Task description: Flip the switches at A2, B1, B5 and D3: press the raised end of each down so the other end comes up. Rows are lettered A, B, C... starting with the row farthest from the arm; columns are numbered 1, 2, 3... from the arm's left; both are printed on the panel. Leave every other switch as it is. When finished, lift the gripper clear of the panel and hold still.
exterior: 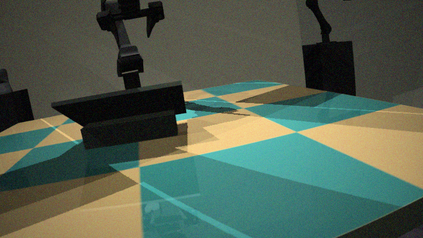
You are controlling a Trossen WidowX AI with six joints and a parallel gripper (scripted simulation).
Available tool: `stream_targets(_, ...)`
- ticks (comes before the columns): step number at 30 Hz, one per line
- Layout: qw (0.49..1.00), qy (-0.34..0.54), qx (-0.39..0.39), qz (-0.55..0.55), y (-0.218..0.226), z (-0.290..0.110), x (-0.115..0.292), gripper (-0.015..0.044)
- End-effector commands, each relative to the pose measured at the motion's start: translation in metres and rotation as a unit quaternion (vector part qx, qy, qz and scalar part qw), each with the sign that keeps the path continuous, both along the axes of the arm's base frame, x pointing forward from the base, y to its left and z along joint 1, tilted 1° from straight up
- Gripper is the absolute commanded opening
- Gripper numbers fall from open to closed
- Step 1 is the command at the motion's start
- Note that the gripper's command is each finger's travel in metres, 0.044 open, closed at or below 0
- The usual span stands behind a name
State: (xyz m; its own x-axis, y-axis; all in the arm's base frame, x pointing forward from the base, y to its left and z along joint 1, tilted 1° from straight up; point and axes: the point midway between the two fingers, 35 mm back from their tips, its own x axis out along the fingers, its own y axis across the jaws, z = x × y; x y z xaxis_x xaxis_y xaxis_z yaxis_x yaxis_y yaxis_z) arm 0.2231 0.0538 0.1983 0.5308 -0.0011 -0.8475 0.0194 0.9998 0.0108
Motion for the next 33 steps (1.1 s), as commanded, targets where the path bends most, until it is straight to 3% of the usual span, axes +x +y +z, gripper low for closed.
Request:
stream_targets(1,1.0,0.0,0.0,0.0,0.001,-0.001,0.002,0.0374)
stream_targets(10,1.0,0.024,-0.004,-0.008,0.034,-0.065,0.083,0.0137)
stream_targets(15,1.0,0.026,-0.004,-0.01,0.037,-0.072,0.088,0.0006)
stream_targets(20,1.0,0.013,-0.005,-0.01,0.036,-0.103,0.104,0.0)
stream_targets(33,1.0,0.012,-0.005,-0.01,0.036,-0.115,0.111,0.0)
